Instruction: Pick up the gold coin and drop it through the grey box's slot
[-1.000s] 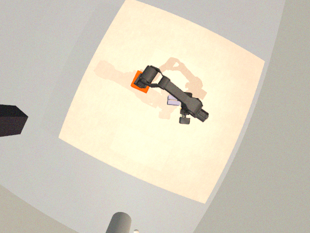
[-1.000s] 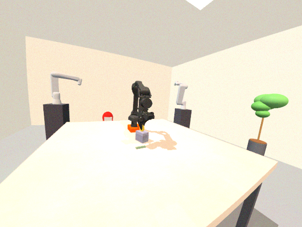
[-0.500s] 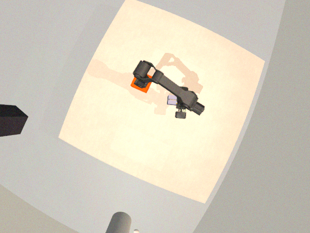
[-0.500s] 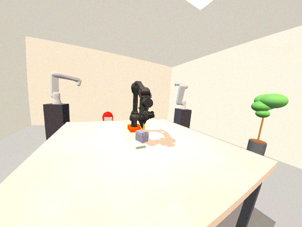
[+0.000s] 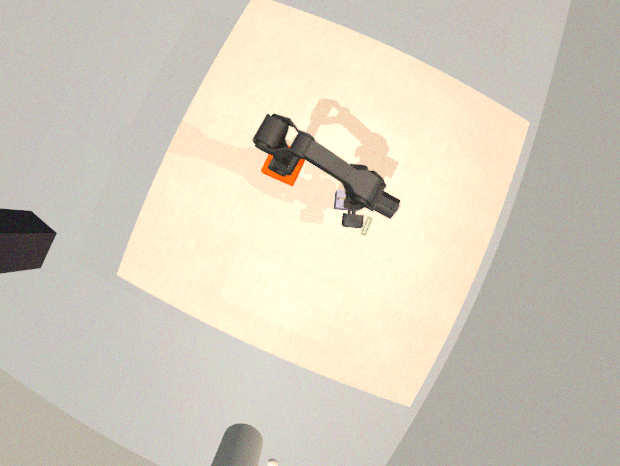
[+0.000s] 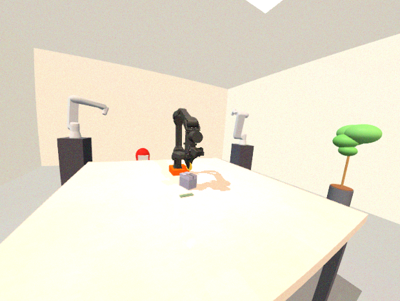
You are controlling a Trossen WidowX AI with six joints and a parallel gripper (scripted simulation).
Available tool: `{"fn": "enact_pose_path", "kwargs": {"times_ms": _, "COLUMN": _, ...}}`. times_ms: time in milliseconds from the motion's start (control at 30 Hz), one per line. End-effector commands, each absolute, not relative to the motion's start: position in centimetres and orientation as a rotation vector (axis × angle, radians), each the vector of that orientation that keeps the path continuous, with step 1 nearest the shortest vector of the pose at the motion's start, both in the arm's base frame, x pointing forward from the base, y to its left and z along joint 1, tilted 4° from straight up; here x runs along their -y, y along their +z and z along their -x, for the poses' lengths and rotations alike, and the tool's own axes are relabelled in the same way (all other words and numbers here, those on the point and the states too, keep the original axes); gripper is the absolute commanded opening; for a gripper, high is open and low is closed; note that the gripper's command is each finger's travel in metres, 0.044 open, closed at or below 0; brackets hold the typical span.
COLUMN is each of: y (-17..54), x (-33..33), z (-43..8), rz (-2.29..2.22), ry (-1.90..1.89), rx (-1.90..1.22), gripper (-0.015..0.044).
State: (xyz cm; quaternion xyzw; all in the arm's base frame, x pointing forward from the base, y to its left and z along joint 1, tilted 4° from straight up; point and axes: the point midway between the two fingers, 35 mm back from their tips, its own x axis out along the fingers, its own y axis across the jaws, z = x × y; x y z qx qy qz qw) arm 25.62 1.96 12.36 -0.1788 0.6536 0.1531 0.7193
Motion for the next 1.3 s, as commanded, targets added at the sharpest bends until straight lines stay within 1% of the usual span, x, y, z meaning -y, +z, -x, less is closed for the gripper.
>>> {"fn": "enact_pose_path", "kwargs": {"times_ms": 0, "y": 12.28, "x": -1.95, "z": -25.5, "rz": 0.396, "ry": 0.335, "rx": -1.445, "gripper": 0.0}}
{"fn": "enact_pose_path", "kwargs": {"times_ms": 1267, "y": 12.04, "x": -1.97, "z": -25.35, "rz": 0.393, "ry": 0.335, "rx": -1.444, "gripper": 0.0}}
